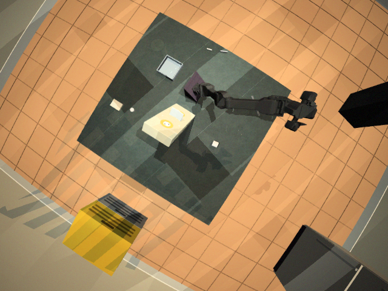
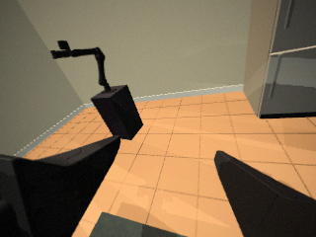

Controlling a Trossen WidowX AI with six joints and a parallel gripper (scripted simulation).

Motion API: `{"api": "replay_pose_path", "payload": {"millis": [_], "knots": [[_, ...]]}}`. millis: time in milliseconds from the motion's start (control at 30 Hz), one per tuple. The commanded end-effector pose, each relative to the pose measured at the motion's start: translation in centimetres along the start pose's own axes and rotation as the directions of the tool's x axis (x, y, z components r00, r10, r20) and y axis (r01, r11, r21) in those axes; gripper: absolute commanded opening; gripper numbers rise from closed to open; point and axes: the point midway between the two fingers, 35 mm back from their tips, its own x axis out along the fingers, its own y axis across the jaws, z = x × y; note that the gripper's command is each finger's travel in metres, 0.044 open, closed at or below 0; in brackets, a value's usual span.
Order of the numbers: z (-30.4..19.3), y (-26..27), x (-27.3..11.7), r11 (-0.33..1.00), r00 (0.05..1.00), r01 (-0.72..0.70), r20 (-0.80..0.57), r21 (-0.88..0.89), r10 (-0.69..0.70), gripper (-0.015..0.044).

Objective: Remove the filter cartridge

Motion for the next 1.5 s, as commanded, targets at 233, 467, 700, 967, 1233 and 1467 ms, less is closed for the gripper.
{"api": "replay_pose_path", "payload": {"millis": [233, 467, 700, 967, 1233, 1467], "knots": [[-2.5, -1.1, 1.6, 0.979, 0.994, 0.086, -0.043, -0.184, -0.096, 0.019], [-6.0, -4.5, 3.4, 0.899, 0.964, 0.182, -0.106, -0.398, -0.242, 0.0094], [-9.1, -9.5, 4.2, 0.793, 0.904, 0.244, -0.164, -0.558, -0.394, 0.0094], [-11.7, -15.6, 3.3, 0.684, 0.812, 0.278, -0.216, -0.674, -0.543, 0.0094], [-14.1, -25.3, -1.6, 0.547, 0.619, 0.305, -0.275, -0.779, -0.736, 0.0094], [-14.9, -32.7, -9.5, 0.459, 0.411, 0.337, -0.31, -0.822, -0.857, 0.0094]]}}
